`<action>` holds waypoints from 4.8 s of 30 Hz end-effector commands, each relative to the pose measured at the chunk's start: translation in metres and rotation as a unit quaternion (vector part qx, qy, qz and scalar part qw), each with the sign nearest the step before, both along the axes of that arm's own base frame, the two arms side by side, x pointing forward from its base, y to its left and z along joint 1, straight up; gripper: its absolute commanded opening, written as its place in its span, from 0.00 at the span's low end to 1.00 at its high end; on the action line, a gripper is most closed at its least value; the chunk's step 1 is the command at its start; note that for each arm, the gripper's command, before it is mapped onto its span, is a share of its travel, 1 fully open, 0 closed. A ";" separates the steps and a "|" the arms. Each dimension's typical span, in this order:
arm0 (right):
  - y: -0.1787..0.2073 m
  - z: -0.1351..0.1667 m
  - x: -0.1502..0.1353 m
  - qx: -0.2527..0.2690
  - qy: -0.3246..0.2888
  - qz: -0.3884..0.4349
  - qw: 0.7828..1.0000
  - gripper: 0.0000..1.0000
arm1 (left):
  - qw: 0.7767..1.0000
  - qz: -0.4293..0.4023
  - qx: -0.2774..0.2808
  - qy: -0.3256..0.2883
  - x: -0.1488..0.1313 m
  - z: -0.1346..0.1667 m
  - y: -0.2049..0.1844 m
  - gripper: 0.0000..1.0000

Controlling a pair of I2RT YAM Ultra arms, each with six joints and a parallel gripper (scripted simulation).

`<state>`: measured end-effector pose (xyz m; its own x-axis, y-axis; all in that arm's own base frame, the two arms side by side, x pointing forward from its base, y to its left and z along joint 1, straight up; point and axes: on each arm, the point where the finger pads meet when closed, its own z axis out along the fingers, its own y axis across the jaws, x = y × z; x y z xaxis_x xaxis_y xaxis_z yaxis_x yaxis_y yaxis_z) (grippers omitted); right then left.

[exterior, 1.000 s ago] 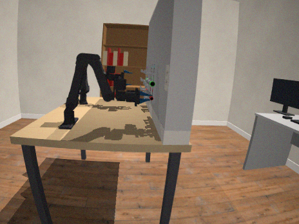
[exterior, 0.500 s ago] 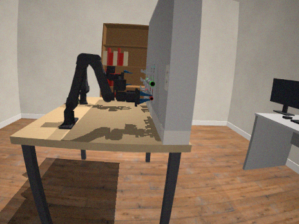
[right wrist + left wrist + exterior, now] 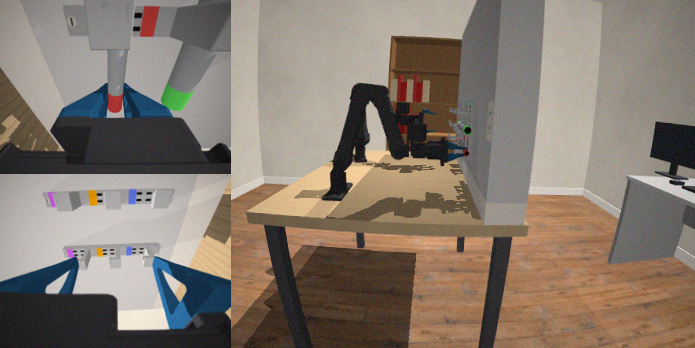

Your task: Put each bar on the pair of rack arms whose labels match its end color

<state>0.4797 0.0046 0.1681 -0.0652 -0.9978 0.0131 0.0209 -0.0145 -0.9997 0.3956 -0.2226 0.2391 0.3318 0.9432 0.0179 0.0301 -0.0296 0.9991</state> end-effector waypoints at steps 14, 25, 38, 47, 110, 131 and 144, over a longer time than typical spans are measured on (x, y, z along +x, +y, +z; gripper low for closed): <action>-0.002 -0.014 -0.001 0.006 0.011 0.000 1.000 0.00 | 1.000 0.000 -0.016 -0.013 -0.002 0.013 0.004 1.00; -0.002 -0.017 -0.001 0.006 0.011 0.000 1.000 0.00 | 1.000 0.000 -0.016 -0.013 -0.002 0.013 0.004 1.00; -0.002 -0.018 -0.001 0.006 0.011 0.000 1.000 0.06 | 1.000 0.000 -0.016 -0.013 -0.002 0.013 0.004 1.00; -0.002 -0.018 -0.001 0.006 0.011 0.000 1.000 0.26 | 1.000 0.000 -0.016 -0.013 -0.002 0.013 0.004 1.00; 0.002 -0.029 -0.035 0.006 0.012 -0.001 1.000 1.00 | 1.000 0.000 -0.016 -0.013 -0.002 0.013 0.004 1.00; 0.003 -0.012 -0.058 0.006 0.012 -0.001 1.000 1.00 | 1.000 0.000 -0.016 -0.013 -0.002 0.013 0.004 1.00; 0.004 -0.002 -0.071 0.006 0.011 -0.001 1.000 1.00 | 1.000 0.000 -0.016 -0.013 -0.002 0.013 0.004 1.00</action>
<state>0.4137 0.0065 0.1618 -0.0676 -0.9977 0.0108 0.0018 -0.0109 -0.9999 0.3956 -0.2226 0.2391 0.3318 0.9432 0.0179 0.0301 -0.0296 0.9991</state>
